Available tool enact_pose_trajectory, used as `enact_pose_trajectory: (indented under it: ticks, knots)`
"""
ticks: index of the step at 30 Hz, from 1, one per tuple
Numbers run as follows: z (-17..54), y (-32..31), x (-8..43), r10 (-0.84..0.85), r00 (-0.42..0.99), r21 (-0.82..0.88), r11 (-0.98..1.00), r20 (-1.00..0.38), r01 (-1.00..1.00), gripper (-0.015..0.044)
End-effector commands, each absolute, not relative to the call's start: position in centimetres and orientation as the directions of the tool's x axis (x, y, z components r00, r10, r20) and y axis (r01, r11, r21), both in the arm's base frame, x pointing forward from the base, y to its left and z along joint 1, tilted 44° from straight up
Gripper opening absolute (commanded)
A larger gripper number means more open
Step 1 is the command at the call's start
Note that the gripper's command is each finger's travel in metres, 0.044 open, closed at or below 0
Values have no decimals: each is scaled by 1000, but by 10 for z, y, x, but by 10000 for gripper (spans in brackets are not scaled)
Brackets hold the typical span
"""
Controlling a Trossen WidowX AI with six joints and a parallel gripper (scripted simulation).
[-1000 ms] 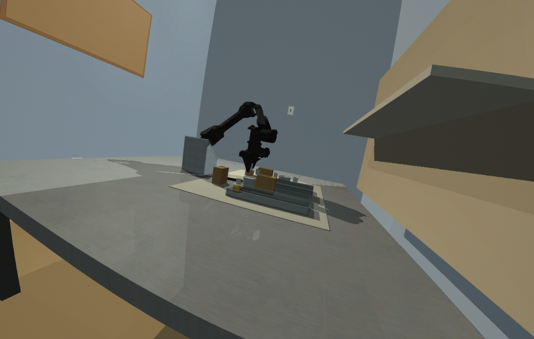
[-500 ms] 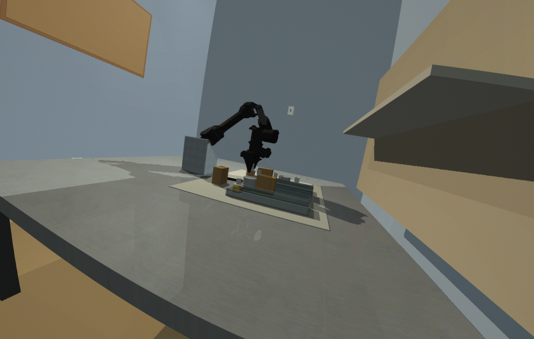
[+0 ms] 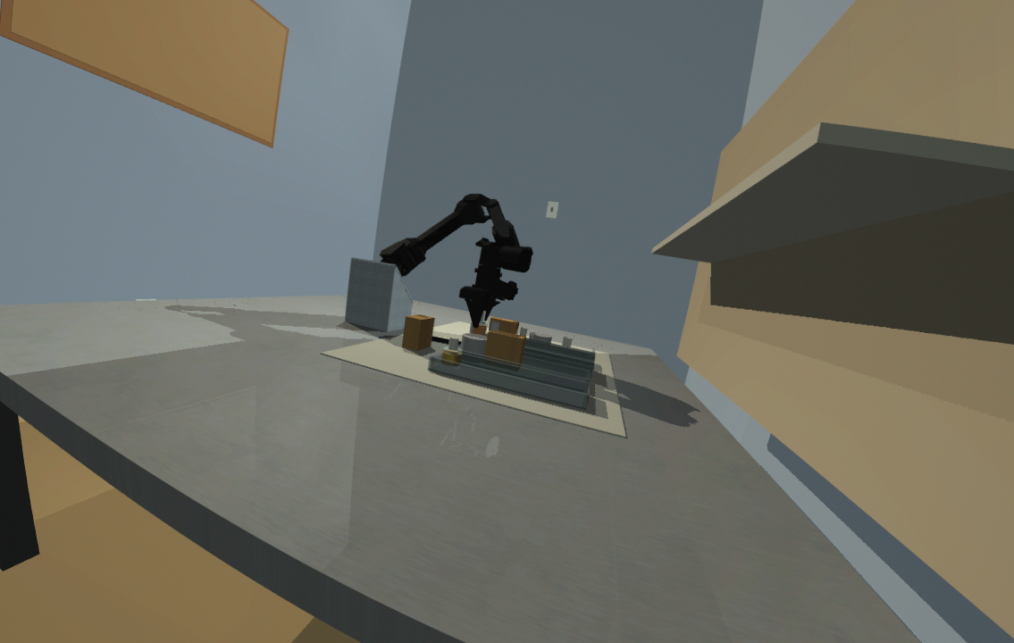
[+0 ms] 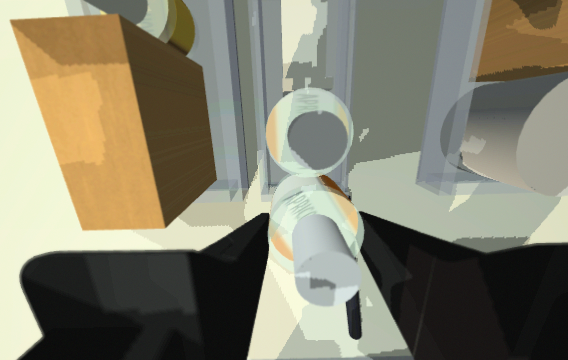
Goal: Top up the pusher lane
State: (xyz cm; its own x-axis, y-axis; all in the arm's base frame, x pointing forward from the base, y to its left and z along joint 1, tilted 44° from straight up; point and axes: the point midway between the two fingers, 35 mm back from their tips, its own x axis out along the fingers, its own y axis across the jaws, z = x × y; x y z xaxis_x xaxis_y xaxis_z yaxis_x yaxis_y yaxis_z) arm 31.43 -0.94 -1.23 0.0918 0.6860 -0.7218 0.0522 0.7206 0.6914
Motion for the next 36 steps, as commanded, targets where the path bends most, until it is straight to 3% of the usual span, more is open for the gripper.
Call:
enact_pose_trajectory:
  ticks: [1,36]
  knots:
    - [-10,-12,324,684,114,691,722,-720,38,0]
    - [-7,-15,340,684,114,691,722,-720,38,0]
